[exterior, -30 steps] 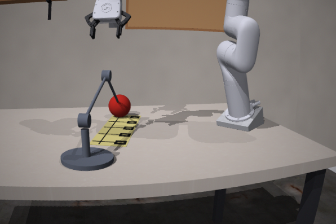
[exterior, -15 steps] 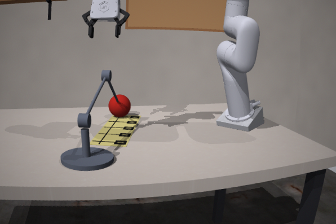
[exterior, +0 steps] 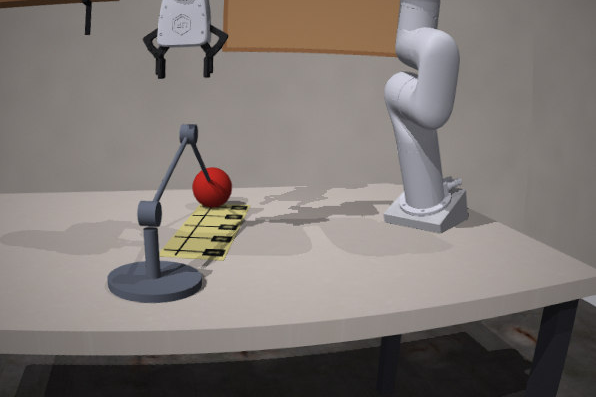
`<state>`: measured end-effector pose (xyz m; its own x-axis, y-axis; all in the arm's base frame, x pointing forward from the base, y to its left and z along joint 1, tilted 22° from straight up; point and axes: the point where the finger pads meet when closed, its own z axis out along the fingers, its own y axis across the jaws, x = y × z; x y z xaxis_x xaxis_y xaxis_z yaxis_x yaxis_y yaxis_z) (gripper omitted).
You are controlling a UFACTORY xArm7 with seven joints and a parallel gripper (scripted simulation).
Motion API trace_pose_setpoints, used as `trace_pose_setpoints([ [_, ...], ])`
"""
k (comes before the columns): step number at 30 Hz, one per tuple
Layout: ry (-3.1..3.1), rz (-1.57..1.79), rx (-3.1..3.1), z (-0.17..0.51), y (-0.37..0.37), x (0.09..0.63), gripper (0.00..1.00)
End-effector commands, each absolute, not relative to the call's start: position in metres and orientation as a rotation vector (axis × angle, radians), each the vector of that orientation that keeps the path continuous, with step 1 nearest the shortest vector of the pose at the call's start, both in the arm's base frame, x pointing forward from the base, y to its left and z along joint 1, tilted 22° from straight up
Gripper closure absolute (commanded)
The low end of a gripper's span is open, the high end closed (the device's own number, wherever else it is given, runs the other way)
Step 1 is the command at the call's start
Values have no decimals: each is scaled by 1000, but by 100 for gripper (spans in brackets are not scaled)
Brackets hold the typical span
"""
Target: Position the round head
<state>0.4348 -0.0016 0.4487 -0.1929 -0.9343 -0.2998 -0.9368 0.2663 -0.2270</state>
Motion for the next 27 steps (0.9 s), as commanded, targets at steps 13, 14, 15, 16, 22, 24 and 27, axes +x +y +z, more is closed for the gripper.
trace_pose_setpoints([
  [13, 2165, 3, -1697, 415, 15, 450, 0],
  [14, 2165, 3, -1697, 413, 16, 451, 0],
  [15, 2165, 3, -1697, 410, 16, 452, 0],
  [16, 2165, 3, -1697, 408, 17, 453, 0],
  [22, 2165, 4, -1698, 394, 20, 457, 0],
  [24, 2165, 4, -1698, 391, 21, 458, 0],
  [27, 2165, 4, -1698, 386, 22, 459, 0],
])
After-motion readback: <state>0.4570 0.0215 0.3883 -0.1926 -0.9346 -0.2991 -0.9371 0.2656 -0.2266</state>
